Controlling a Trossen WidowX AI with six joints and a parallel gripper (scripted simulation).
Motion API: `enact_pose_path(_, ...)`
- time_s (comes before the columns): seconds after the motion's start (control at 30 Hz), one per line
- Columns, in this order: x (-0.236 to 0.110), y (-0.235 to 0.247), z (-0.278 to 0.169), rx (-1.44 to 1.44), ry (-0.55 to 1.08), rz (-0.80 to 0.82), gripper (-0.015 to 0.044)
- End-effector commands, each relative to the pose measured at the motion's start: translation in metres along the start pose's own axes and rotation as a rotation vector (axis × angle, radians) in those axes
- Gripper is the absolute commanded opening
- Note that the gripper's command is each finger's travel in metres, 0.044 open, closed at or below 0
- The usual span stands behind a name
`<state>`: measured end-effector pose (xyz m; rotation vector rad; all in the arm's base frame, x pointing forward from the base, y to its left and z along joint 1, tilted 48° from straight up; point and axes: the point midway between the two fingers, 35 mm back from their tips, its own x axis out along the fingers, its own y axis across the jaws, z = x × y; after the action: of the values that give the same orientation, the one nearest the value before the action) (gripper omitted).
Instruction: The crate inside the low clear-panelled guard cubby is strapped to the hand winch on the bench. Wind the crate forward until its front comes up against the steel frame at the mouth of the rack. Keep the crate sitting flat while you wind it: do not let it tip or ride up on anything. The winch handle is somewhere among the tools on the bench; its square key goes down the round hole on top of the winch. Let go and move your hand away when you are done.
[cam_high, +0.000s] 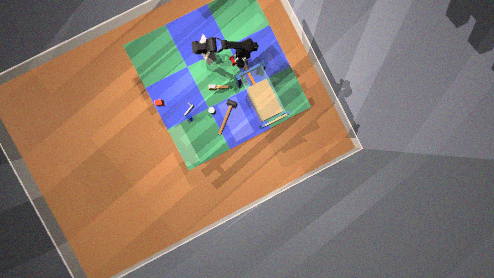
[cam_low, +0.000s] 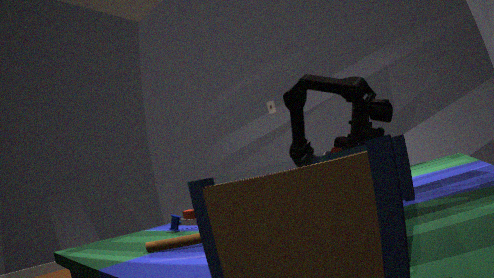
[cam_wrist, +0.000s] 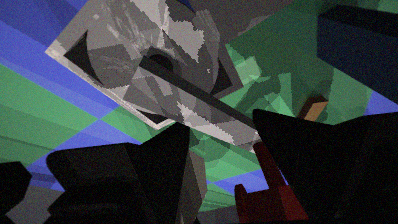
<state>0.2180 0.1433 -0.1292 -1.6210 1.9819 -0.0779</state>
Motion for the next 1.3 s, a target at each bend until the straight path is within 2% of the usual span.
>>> enact_pose_path(0.0,0.006,0.014,-0.01,0.297,0.06,0.178,0.0)
enact_pose_path(1.27,0.006,0.03,-0.015,0.7,0.067,0.35,0.0)
